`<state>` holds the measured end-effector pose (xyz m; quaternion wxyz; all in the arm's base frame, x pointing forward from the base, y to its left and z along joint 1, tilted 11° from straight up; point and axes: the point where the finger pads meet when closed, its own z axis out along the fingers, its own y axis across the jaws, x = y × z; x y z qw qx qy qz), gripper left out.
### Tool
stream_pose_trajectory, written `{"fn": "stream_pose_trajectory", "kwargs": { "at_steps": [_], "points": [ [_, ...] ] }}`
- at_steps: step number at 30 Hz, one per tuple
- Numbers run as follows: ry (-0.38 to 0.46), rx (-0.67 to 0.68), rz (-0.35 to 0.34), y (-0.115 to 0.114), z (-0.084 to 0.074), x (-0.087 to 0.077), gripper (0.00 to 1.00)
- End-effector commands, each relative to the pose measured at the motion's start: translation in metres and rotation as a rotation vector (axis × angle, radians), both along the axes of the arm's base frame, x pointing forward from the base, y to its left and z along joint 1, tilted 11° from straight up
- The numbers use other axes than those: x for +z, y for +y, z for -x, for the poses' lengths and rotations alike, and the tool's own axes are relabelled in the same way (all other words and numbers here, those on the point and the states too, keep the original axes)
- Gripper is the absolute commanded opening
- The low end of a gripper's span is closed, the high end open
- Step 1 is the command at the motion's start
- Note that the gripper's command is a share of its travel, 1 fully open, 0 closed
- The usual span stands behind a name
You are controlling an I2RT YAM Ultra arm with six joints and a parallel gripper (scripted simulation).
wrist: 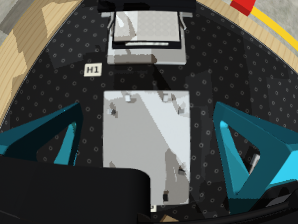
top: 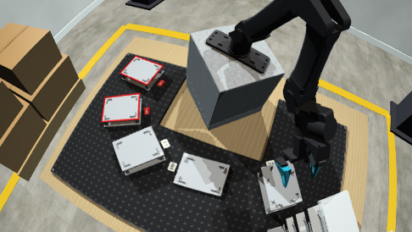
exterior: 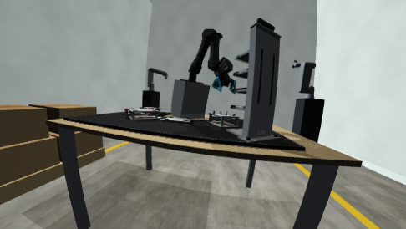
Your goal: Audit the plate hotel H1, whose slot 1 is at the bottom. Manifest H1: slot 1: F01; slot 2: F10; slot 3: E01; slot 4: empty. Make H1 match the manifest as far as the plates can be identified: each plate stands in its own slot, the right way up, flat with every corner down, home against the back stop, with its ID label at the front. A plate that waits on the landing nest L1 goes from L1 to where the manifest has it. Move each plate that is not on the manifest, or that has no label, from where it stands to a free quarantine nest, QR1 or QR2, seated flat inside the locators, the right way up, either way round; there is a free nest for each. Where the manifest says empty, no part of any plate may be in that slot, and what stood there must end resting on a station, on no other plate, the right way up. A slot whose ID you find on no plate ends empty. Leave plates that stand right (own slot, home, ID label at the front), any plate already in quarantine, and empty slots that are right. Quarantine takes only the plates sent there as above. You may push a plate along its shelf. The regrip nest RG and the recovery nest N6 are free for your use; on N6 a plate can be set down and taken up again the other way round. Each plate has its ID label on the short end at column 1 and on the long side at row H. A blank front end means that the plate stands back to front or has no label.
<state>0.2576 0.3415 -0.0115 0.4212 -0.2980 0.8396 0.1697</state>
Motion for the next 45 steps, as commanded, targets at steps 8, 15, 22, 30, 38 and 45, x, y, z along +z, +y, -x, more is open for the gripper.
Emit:
{"fn": "stream_pose_trajectory", "kwargs": {
  "at_steps": [8, 15, 22, 30, 38, 45],
  "points": [
    [-0.023, -0.002, -0.036, 0.014, -0.014, 0.010, 1.00],
    [-0.023, -0.002, -0.037, 0.020, -0.022, 0.010, 1.00],
    [-0.023, -0.002, -0.037, 0.025, -0.027, 0.010, 1.00],
    [-0.023, -0.002, -0.037, 0.025, -0.027, 0.010, 1.00],
    [-0.023, -0.002, -0.037, 0.025, -0.027, 0.010, 1.00],
    [-0.023, -0.002, -0.037, 0.025, -0.027, 0.010, 1.00]
  ]
}}
